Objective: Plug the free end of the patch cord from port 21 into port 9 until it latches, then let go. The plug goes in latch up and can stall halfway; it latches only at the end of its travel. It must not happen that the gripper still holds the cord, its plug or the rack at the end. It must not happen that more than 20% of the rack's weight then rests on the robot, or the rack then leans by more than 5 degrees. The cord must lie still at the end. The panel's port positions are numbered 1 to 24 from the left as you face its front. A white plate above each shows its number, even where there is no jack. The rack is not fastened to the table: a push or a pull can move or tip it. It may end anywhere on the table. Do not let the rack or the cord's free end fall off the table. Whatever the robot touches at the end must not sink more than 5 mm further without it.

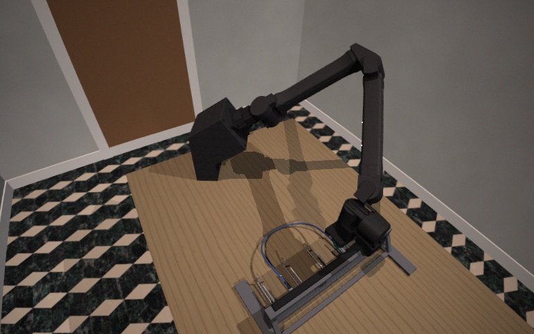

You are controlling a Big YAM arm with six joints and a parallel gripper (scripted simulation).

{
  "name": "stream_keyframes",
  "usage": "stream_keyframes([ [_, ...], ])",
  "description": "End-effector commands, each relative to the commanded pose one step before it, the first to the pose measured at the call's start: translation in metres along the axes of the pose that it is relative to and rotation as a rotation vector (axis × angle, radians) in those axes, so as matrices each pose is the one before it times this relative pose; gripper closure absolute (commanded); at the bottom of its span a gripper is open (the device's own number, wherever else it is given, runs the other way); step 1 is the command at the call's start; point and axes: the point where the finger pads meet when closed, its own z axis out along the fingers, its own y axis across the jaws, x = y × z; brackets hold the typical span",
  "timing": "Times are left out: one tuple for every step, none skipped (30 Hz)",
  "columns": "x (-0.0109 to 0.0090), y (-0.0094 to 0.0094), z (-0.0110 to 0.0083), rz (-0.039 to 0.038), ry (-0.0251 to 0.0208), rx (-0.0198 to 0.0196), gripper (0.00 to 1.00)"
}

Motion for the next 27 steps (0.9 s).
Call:
stream_keyframes([
  [-0.01157,-0.00921,-0.01884,0.01757,-0.03245,0.02161,1.0],
  [-0.0002,0.00015,-0.00006,-0.0004,-0.00028,-0.00006,1.0],
  [-0.0002,0.00015,-0.00007,-0.00041,-0.00028,-0.00006,1.0],
  [-0.0002,0.00014,-0.00007,-0.0004,-0.00029,-0.00005,1.0],
  [-0.0002,0.00014,-0.00007,-0.0004,-0.00028,-0.00005,1.0],
  [-0.0002,0.00013,-0.00007,-0.00038,-0.00028,-0.00005,1.0],
  [-0.00019,0.00013,-0.00006,-0.00036,-0.00027,-0.00004,1.0],
  [-0.00018,0.00012,-0.00006,-0.00034,-0.00025,-0.00004,1.0],
  [-0.00016,0.00011,-0.00006,-0.00031,-0.00024,-0.00003,1.0],
  [-0.00015,0.0001,-0.00006,-0.00028,-0.00022,-0.00003,1.0],
  [-0.00013,0.00008,-0.00005,-0.00025,-0.0002,-0.00002,1.0],
  [-0.00012,0.00007,-0.00005,-0.00021,-0.00018,-0.00002,1.0],
  [-0.0001,0.00006,-0.00004,-0.00018,-0.00015,-0.00001,1.0],
  [0.0,0.0,0.0,0.0,0.0,0.0,1.0],
  [0.0,0.0,0.0,0.0,0.0,0.0,1.0],
  [-0.00009,0.00005,-0.00004,-0.00015,-0.00013,-0.00001,1.0],
  [-0.00007,0.00004,-0.00003,-0.00012,-0.00011,-0.00001,1.0],
  [-0.00006,0.00003,-0.00003,-0.00011,-0.0001,0.0,1.0],
  [-0.00016,0.0002,-0.00003,-0.00043,-0.00019,-0.00005,1.0],
  [-0.00021,0.00023,-0.00005,-0.00051,-0.00027,-0.00005,1.0],
  [-0.00024,0.00026,-0.00008,-0.00058,-0.00034,-0.00006,1.0],
  [-0.00028,0.00029,-0.0001,-0.00063,-0.0004,-0.00007,1.0],
  [-0.0003,0.00031,-0.00011,-0.00068,-0.00045,-0.00008,1.0],
  [-0.00033,0.00033,-0.00013,-0.00072,-0.00049,-0.00009,1.0],
  [-0.00035,0.00034,-0.00014,-0.00076,-0.00052,-0.0001,1.0],
  [-0.00036,0.00036,-0.00015,-0.00078,-0.00056,-0.00011,1.0],
  [-0.00038,0.00037,-0.00016,-0.00081,-0.00058,-0.00012,1.0],
])
